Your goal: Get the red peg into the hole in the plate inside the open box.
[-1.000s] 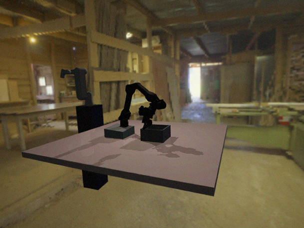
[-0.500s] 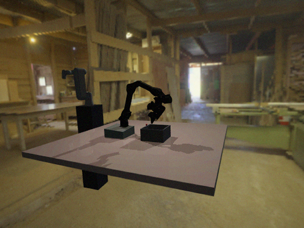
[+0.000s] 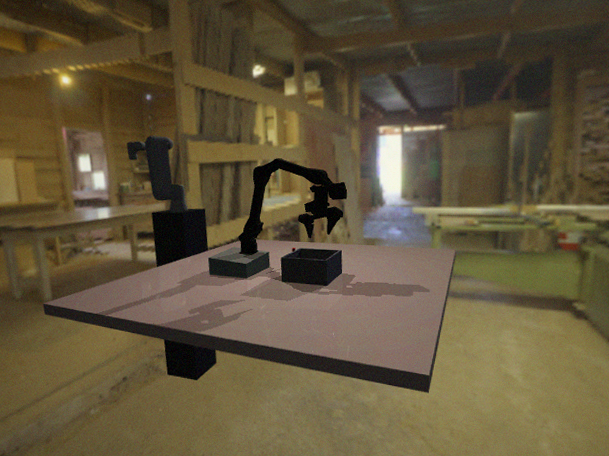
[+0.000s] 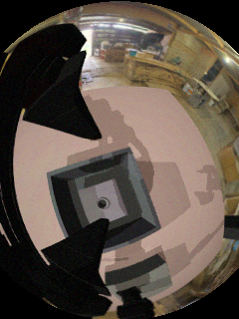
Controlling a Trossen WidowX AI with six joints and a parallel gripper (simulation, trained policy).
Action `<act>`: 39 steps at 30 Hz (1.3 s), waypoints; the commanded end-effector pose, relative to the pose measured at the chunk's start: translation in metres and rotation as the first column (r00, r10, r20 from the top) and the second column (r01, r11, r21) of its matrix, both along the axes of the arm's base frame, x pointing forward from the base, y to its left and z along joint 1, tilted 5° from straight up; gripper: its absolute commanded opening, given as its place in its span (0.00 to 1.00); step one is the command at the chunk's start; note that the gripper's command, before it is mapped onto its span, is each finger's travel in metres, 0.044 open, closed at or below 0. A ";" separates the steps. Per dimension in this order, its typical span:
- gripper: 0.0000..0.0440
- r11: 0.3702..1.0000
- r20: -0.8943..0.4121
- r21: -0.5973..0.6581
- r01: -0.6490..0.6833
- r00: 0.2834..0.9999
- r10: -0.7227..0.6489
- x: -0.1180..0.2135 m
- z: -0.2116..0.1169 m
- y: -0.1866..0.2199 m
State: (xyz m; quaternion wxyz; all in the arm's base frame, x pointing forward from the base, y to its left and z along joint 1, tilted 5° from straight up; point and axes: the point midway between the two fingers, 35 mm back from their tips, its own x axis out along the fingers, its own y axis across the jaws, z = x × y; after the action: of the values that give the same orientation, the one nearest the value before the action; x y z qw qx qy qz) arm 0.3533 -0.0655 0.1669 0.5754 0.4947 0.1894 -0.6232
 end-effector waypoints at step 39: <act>1.00 0.527 -0.398 0.489 -0.695 0.359 0.844 -0.152 -0.042 0.189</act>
State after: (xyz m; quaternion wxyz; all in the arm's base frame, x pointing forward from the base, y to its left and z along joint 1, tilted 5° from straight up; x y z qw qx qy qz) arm 0.2093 0.1221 0.1333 0.6468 0.2049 0.6276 -0.3818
